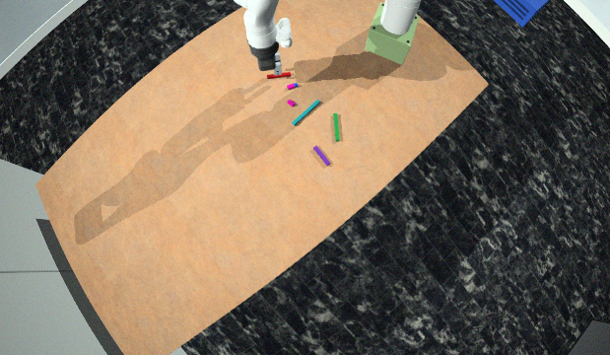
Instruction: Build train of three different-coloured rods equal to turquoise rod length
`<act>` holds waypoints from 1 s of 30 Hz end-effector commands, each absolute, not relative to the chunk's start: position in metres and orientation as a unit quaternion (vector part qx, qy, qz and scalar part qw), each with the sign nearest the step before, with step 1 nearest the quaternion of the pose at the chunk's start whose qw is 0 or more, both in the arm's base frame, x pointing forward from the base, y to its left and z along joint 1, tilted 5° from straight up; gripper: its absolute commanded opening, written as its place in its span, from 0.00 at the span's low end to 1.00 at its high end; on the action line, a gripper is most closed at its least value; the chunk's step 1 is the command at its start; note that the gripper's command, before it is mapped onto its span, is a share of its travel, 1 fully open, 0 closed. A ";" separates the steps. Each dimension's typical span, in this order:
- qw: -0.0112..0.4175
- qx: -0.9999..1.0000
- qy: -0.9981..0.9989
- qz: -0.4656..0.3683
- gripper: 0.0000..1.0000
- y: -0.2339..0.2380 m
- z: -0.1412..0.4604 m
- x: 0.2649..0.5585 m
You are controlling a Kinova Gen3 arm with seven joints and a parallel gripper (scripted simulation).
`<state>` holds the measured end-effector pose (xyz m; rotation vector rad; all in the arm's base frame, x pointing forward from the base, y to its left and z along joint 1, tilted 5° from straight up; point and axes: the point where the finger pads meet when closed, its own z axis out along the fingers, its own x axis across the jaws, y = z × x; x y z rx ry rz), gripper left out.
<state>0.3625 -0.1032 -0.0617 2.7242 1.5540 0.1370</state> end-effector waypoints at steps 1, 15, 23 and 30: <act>0.001 0.869 0.493 0.045 0.54 -0.101 -0.068 0.365; 0.001 0.869 0.493 0.045 0.54 -0.101 -0.076 0.365; 0.001 0.869 0.493 0.045 0.54 -0.101 -0.077 0.365; 0.001 0.869 0.493 0.045 0.54 -0.101 -0.077 0.365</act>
